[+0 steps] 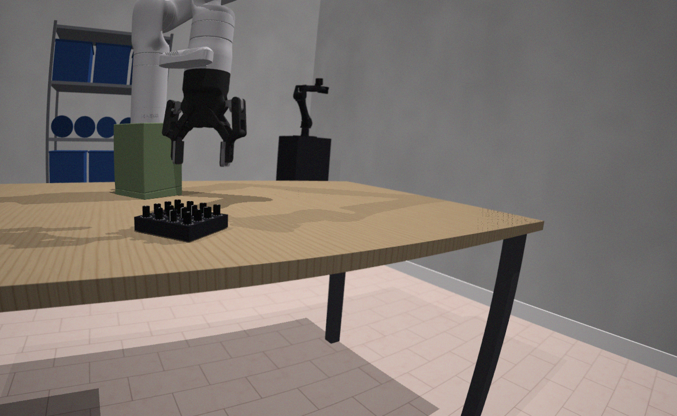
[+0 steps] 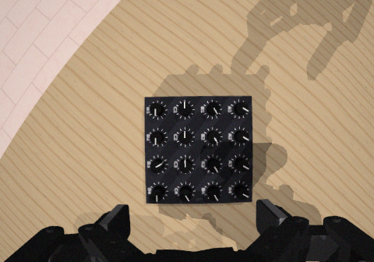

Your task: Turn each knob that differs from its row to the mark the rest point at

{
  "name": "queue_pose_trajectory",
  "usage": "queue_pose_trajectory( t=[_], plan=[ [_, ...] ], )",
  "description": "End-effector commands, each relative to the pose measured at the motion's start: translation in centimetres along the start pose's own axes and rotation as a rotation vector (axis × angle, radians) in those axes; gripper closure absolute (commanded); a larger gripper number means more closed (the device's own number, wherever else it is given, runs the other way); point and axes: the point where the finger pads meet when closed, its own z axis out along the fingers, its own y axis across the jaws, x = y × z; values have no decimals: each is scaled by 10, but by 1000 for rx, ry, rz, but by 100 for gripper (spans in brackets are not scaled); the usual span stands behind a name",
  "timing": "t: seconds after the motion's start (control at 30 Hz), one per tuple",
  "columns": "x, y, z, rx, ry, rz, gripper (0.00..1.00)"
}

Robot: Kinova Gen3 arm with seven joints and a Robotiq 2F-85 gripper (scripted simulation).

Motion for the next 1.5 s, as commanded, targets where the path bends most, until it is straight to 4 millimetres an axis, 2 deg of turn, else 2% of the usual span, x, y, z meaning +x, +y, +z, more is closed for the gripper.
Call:
queue_pose_trajectory(
  t=[0.0, 0.67, 0.7, 1.47],
  plan=[
    [-1, -5, -3, 3, 2, 23, 0],
    [-3, -9, -3, 3, 3, 68, 0],
    [-3, -9, -3, 3, 3, 68, 81],
    [-3, -9, -3, 3, 3, 68, 81]
  ],
)
